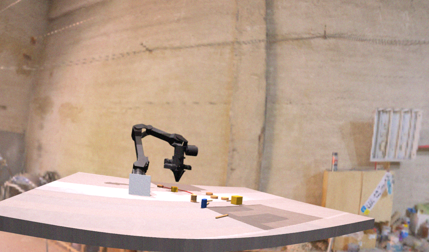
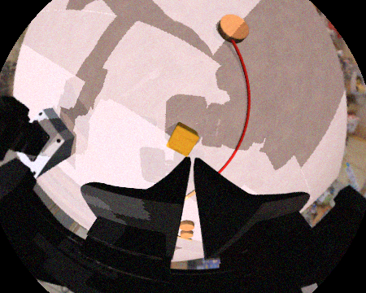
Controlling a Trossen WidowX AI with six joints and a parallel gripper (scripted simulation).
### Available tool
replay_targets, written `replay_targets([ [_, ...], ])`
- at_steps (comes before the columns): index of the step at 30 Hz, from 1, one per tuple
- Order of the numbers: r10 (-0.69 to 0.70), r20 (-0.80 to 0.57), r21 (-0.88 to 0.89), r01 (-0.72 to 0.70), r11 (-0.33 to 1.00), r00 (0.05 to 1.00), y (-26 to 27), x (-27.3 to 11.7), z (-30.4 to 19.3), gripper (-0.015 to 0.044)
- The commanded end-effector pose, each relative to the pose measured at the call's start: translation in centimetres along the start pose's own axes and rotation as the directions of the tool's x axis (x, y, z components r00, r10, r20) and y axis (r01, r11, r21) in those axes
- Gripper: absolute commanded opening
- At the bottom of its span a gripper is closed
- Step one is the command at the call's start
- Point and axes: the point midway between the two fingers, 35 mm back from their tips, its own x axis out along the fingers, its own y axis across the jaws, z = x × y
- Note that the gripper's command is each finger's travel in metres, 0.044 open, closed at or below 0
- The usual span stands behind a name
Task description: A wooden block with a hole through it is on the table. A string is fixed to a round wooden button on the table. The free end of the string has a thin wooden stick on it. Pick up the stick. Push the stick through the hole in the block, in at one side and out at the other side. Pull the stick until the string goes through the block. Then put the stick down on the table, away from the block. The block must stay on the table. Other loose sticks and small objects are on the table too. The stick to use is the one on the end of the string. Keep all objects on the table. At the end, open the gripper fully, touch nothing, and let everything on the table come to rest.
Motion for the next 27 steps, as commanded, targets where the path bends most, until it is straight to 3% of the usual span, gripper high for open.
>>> replay_targets([
  [1,0.0,0.0,0.0,0.0,1.0,1.0,0.0,0.0,0.0,0.0],
  [10,0.0,0.0,0.0,0.0,1.0,1.0,0.0,0.0,0.0,0.0],
  [12,0.0,0.0,0.067,0.0,0.998,1.0,-0.1,0.0,-0.1,0.0053],
  [15,0.0,0.0,0.349,0.0,0.937,1.0,-0.4,0.0,-0.8,0.0131],
  [21,0.0,-0.001,0.827,0.001,0.563,1.0,-1.0,-0.1,-2.2,0.0289],
  [27,0.0,-0.001,1.0,0.001,-0.02,1.0,-1.5,-0.1,-3.7,0.044],
])
